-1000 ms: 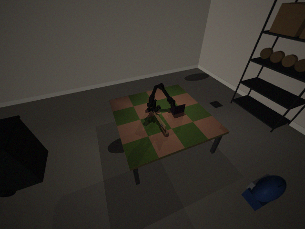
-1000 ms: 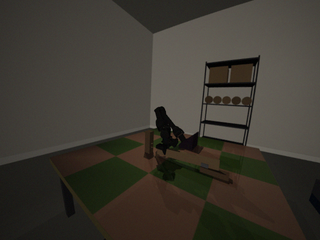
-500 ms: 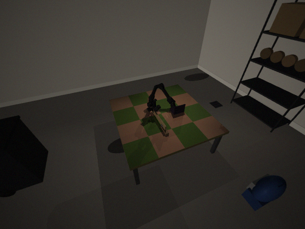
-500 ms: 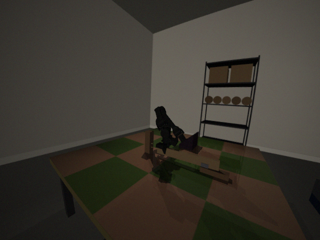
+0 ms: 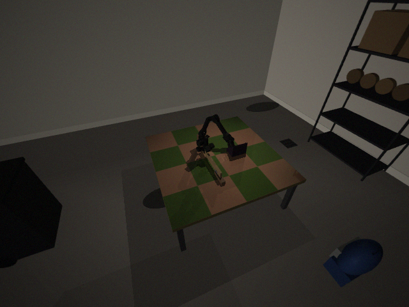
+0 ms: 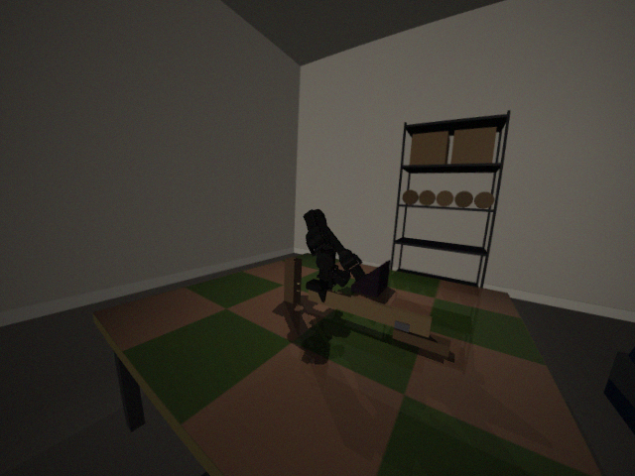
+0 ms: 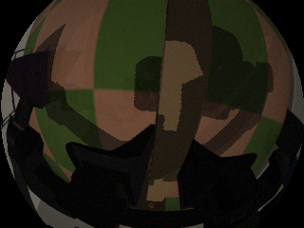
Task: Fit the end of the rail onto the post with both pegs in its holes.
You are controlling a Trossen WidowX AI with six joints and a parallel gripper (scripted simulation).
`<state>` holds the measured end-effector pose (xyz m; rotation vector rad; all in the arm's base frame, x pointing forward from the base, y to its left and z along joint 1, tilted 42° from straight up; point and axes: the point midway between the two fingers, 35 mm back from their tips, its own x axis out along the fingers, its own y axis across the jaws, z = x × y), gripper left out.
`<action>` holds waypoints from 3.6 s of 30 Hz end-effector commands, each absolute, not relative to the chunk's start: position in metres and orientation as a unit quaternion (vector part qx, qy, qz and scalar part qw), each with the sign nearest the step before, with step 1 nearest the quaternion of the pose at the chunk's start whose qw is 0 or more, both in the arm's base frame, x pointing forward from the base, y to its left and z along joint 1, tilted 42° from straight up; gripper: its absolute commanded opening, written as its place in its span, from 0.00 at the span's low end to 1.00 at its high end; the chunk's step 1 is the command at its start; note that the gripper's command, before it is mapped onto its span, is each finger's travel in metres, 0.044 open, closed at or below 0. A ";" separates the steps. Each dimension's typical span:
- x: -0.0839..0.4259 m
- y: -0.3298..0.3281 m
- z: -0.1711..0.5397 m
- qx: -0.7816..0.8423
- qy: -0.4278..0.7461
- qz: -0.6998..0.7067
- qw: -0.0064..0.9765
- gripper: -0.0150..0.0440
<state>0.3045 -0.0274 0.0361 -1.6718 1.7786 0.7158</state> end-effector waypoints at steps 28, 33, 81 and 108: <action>0.305 -0.022 0.038 -0.626 0.666 0.273 0.300 0.25; 0.305 -0.022 0.039 -0.626 0.666 0.273 0.300 0.25; 0.304 -0.029 0.045 -0.626 0.666 0.273 0.300 0.25; 0.304 -0.036 0.050 -0.626 0.666 0.273 0.300 0.25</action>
